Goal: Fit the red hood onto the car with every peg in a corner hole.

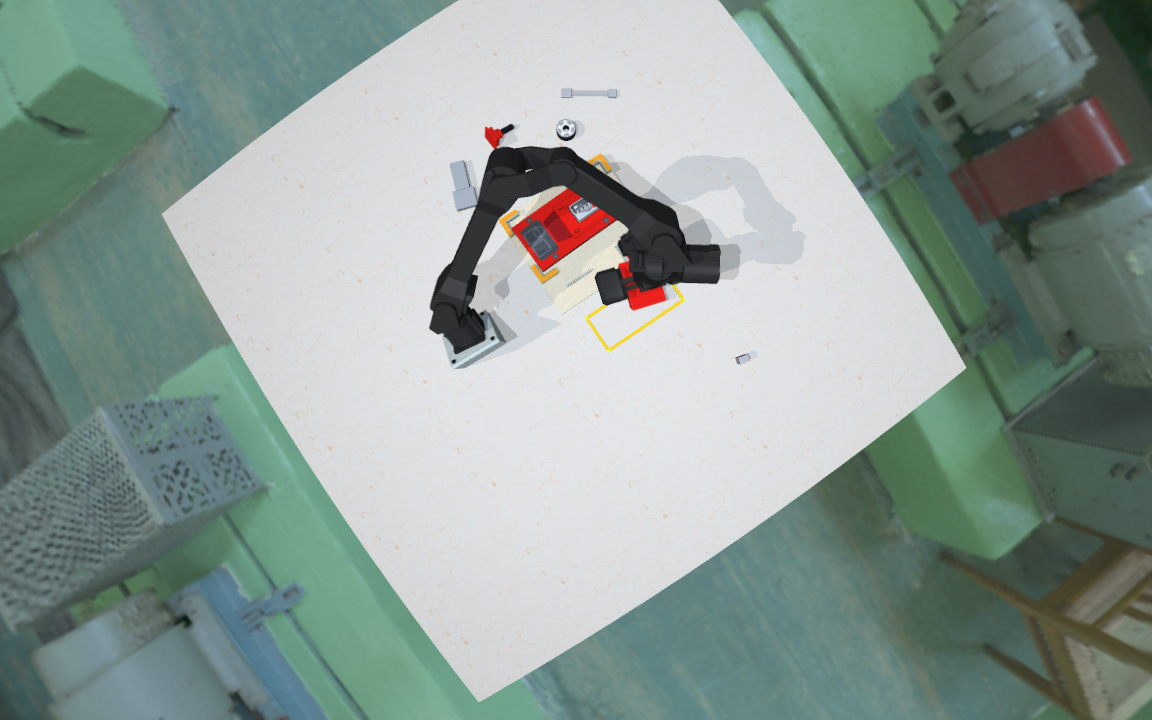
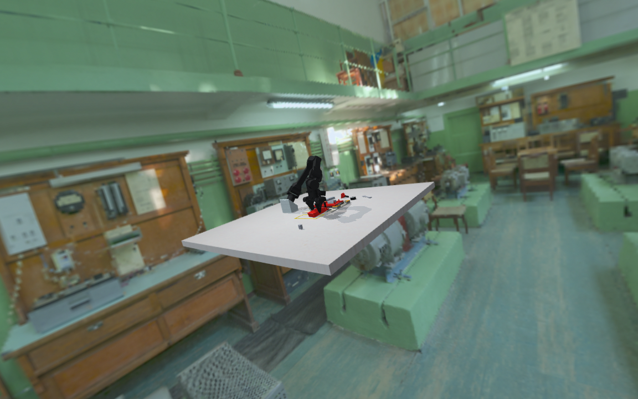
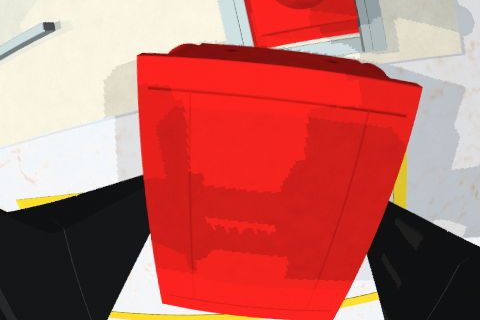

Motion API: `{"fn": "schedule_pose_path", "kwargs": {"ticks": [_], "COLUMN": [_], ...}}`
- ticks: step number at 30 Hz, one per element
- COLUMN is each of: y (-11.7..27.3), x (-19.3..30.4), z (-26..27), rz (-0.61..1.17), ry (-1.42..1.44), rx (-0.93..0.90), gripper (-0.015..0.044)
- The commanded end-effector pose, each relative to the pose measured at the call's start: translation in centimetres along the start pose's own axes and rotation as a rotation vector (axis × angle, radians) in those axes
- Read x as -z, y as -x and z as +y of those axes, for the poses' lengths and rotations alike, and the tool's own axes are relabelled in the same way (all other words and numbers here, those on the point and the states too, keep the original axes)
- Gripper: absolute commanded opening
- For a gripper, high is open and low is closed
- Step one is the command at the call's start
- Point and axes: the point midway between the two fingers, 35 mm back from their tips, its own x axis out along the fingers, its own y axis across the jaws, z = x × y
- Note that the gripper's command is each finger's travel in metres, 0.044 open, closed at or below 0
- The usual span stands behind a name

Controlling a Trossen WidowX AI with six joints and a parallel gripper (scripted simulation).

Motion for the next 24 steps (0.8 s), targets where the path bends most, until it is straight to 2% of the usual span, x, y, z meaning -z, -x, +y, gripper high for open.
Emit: {"fn": "schedule_pose_path", "kwargs": {"ticks": [1,6,24], "y": [0.4,1.4,7.0], "x": [0.0,0.0,0.1], "z": [0.0,0.0,0.0], "rz": [0.001,0.001,0.004], "ry": [0.003,0.003,0.002], "rx": [0.002,0.002,0.002], "gripper": [0.0137,0.0006,0.0]}}
